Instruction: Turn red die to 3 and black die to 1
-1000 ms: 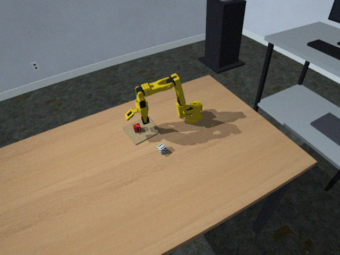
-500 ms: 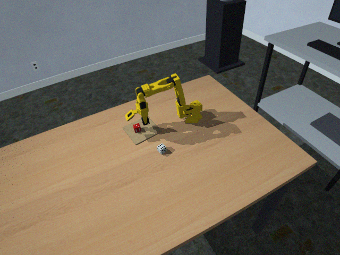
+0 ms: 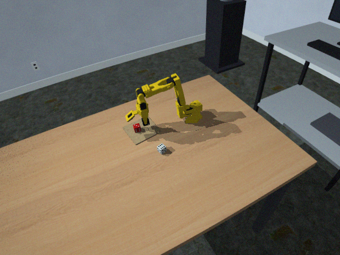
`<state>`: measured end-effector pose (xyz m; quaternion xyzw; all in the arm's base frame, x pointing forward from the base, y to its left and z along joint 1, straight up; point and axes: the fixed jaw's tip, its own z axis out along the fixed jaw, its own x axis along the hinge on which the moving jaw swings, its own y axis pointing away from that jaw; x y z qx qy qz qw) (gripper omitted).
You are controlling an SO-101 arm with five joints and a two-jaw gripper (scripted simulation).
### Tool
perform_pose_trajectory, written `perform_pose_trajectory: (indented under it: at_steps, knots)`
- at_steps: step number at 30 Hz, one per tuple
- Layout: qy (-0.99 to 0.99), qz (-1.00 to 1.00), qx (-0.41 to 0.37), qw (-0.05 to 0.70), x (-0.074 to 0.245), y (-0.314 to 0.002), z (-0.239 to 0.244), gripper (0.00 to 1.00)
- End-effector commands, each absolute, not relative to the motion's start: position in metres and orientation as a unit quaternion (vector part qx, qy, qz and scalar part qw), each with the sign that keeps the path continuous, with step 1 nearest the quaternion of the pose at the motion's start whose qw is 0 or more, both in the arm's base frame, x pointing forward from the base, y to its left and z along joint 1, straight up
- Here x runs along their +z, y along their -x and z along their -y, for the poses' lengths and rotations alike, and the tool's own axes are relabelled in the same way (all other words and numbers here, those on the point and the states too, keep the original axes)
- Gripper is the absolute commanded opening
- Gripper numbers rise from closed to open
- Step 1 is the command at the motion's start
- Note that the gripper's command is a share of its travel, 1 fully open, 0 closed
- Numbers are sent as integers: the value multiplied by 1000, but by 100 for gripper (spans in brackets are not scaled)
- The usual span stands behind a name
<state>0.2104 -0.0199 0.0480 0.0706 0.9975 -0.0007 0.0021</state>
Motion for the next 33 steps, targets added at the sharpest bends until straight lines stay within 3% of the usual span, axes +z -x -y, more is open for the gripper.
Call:
perform_pose_trajectory:
  at_steps: [1, 33]
  knots:
    - [-71, -997, -2, 27, 55, -214, 22, 0]
    - [-71, -997, -2, 27, 43, -215, 22, 0]
